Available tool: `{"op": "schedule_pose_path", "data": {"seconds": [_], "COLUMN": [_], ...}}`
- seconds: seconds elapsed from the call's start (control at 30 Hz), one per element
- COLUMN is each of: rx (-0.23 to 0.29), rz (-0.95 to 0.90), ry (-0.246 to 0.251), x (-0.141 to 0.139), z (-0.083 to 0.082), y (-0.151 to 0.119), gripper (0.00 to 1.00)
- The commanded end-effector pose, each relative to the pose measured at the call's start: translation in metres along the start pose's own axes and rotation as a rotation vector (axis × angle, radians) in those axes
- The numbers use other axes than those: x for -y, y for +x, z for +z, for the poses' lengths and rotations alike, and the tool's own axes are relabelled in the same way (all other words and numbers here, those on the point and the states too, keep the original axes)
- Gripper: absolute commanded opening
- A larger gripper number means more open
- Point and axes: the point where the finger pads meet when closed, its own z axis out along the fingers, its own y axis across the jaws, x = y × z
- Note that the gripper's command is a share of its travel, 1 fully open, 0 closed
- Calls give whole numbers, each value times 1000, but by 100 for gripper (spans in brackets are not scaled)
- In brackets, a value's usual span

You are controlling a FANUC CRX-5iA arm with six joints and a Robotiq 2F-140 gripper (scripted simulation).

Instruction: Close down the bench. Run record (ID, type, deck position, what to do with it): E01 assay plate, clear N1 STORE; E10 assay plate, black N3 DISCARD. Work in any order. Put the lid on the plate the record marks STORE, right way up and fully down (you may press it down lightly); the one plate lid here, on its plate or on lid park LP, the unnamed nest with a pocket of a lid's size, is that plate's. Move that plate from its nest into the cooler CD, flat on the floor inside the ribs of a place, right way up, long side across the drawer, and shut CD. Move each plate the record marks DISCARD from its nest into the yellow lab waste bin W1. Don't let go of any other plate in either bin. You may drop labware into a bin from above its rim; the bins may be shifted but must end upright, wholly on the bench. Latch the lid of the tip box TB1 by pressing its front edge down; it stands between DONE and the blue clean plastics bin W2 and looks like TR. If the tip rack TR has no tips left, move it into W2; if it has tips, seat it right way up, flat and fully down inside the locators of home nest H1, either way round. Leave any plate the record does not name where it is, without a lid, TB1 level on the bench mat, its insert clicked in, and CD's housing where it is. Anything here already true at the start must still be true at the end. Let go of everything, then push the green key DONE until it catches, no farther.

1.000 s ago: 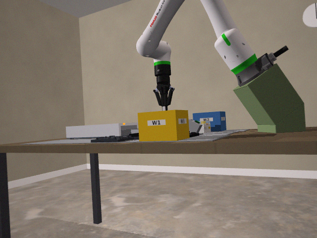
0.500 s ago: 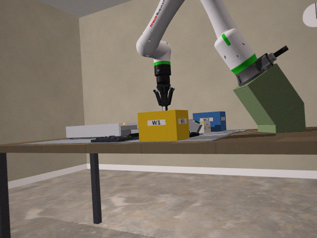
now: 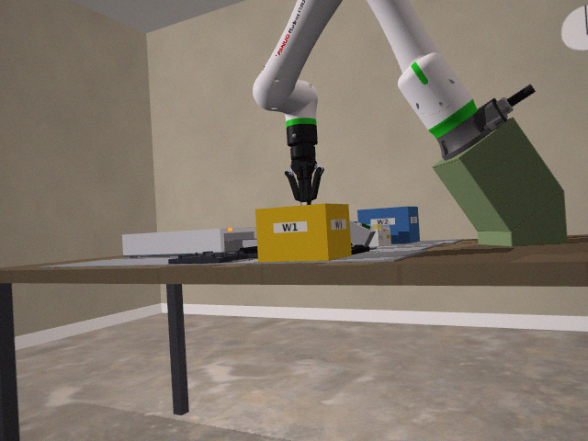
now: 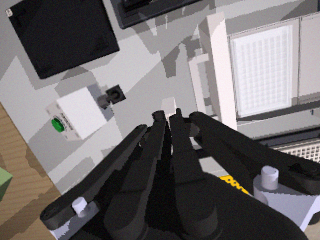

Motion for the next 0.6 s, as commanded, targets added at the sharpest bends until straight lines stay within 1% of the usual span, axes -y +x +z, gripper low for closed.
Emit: {"op": "schedule_pose_path", "data": {"seconds": [0.0, 0.17, 0.57], "rx": [0, 0, 0], "rz": [0, 0, 0], "ry": [0, 0, 0], "x": [0, 0, 0], "z": [5, 9, 25], "y": [0, 0, 0], "gripper": [0, 0, 0]}}
